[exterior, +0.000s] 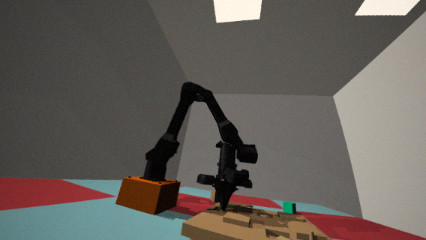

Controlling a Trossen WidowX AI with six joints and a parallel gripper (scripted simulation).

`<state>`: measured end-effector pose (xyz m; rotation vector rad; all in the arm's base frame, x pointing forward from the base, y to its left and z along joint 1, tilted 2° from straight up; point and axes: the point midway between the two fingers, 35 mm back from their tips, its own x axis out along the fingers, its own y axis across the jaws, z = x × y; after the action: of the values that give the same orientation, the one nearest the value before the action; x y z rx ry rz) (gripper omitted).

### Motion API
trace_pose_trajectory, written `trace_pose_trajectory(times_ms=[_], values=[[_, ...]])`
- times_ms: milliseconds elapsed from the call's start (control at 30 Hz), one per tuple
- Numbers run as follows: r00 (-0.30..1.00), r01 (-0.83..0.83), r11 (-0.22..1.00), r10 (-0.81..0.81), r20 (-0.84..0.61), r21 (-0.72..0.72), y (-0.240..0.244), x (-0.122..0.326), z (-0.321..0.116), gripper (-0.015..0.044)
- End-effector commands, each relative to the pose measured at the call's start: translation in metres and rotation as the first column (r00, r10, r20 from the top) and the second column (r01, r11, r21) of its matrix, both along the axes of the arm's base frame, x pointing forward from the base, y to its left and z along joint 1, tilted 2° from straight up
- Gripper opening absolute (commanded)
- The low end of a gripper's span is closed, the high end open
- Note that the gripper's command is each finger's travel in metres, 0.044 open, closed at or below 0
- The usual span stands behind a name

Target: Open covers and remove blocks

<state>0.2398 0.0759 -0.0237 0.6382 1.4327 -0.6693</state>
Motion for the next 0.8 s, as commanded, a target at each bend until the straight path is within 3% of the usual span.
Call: trace_pose_trajectory(times_ms=[0,133,267,767], values=[[0.696,-0.718,0.696,0.717,-0.037,0.0,-0.0019,-0.006,-0.0024,0.0],[0.793,-0.609,0.794,0.608,-0.032,-0.002,-0.0025,-0.0063,-0.0024,0.0],[0.955,-0.295,0.955,0.295,-0.02,-0.002,-0.0043,-0.0072,-0.0024,0.0],[0.945,-0.326,0.945,0.326,-0.015,-0.004,-0.0041,-0.0012,0.0061,0.0]])
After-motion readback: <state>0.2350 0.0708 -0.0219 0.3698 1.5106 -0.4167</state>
